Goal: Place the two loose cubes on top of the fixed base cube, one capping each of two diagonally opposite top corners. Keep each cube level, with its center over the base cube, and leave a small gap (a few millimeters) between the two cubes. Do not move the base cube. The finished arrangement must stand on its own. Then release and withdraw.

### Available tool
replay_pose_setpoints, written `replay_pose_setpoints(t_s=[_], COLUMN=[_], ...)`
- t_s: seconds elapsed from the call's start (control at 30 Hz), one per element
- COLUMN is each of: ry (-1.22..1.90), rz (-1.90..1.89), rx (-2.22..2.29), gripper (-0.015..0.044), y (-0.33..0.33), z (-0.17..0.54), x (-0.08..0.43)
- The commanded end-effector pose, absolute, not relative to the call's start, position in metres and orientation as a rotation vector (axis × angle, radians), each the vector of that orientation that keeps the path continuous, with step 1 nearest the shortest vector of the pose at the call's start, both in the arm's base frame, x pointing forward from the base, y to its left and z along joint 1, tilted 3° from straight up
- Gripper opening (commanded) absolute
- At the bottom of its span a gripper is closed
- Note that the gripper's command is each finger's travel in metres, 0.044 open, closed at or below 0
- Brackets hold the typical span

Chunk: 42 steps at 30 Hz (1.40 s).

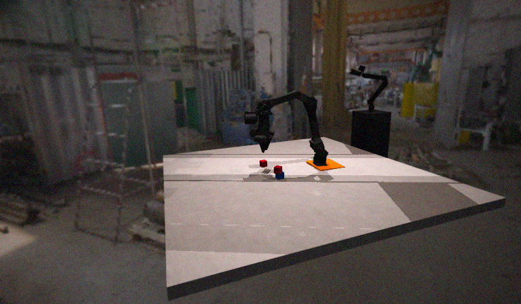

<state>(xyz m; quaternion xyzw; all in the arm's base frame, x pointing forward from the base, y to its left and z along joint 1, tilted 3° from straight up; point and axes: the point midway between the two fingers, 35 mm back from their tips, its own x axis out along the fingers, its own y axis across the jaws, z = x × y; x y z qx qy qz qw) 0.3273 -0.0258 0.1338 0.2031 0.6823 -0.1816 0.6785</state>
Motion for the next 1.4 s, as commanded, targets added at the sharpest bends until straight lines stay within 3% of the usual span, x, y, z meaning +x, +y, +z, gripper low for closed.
replay_pose_setpoints(t_s=[0.0,0.2,0.53,0.83,1.37], ry=[1.455,1.338,1.338,1.338,1.338], rz=[-0.724,-0.998,-0.998,-0.998,-0.998], rx=[0.754,1.018,1.018,1.018,1.018], gripper=[0.0265,0.0265,0.0265,0.0265,0.0265], y=[-0.069,-0.107,-0.107,-0.106,-0.106], z=[0.139,0.146,0.145,0.085,0.067], x=[0.324,0.316,0.316,0.316,0.316])
